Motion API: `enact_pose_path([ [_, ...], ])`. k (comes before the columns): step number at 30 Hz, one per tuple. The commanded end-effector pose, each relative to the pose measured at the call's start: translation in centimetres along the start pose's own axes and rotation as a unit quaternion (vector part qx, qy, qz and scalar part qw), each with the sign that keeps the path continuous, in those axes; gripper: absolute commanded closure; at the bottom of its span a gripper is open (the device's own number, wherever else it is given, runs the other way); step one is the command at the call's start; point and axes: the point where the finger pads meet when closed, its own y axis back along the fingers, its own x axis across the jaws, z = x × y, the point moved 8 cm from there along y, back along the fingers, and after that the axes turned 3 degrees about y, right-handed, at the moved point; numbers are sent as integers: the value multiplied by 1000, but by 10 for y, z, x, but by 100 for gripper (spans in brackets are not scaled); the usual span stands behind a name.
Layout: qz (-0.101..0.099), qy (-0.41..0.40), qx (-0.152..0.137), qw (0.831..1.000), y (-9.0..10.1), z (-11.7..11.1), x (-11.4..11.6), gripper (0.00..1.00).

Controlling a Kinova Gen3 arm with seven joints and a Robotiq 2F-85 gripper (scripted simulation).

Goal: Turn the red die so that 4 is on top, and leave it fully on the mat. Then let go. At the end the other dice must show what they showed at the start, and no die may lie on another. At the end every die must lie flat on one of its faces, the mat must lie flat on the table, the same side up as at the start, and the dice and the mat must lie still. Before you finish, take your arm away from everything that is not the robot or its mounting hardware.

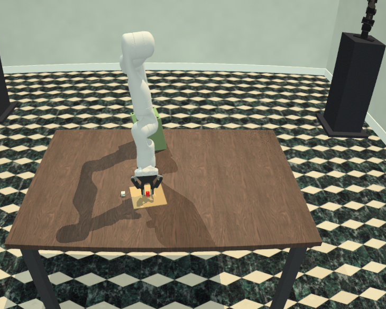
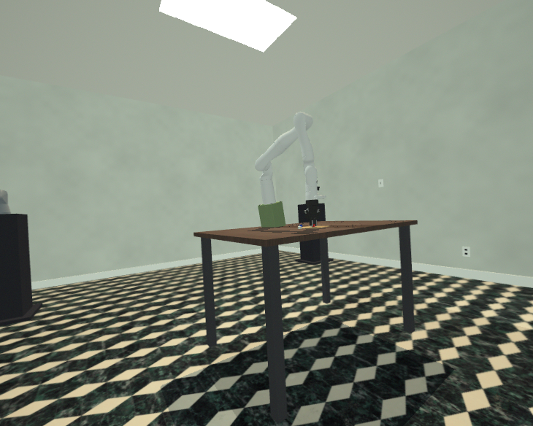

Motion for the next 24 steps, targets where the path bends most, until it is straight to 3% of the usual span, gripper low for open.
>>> enact_pose_path([
  [1, 0, 0, 1, 1000, 1, -1, 0, 69],
  [14, 0, 0, 1, 1000, 4, -1, 0, 69],
  [24, 0, 0, 1, 1000, 36, 0, 0, 69],
])
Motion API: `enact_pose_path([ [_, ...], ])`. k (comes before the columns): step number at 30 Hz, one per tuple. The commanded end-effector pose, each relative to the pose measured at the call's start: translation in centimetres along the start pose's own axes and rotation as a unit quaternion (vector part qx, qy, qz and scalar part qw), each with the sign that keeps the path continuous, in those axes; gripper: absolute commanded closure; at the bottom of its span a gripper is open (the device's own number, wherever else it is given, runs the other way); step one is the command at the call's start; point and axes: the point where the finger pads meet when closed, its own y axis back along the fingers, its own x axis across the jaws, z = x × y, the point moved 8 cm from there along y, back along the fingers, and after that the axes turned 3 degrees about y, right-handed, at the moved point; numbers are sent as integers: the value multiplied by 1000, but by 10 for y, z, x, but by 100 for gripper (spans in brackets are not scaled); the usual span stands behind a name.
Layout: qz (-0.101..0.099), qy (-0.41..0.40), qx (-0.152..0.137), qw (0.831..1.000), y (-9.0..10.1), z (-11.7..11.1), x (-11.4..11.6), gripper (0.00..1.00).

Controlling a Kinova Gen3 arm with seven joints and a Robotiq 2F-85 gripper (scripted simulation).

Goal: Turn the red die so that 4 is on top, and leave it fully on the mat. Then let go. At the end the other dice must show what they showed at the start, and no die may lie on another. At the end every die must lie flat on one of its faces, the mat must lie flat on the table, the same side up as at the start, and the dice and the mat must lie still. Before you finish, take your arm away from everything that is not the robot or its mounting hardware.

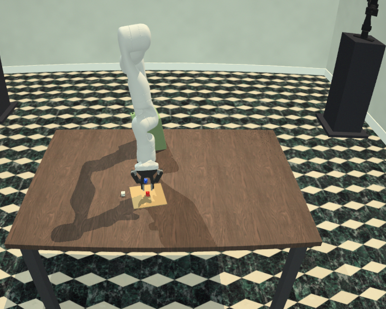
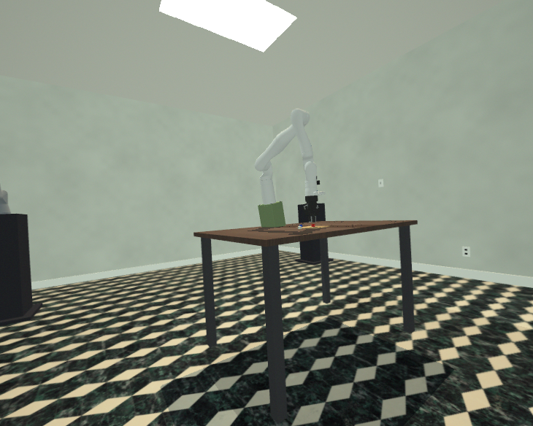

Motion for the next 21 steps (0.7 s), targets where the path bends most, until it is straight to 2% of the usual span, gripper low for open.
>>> enact_pose_path([
  [1, -2, -3, 8, 1000, 17, -5, 1, 69],
  [10, -2, -3, 8, 1000, 59, -4, 1, 69],
  [19, -2, -3, 8, 1000, 66, -4, 1, 69],
  [20, -2, -3, 8, 1000, 66, -4, 1, 0],
  [21, -2, -3, 8, 1000, 66, -4, 1, 0],
])
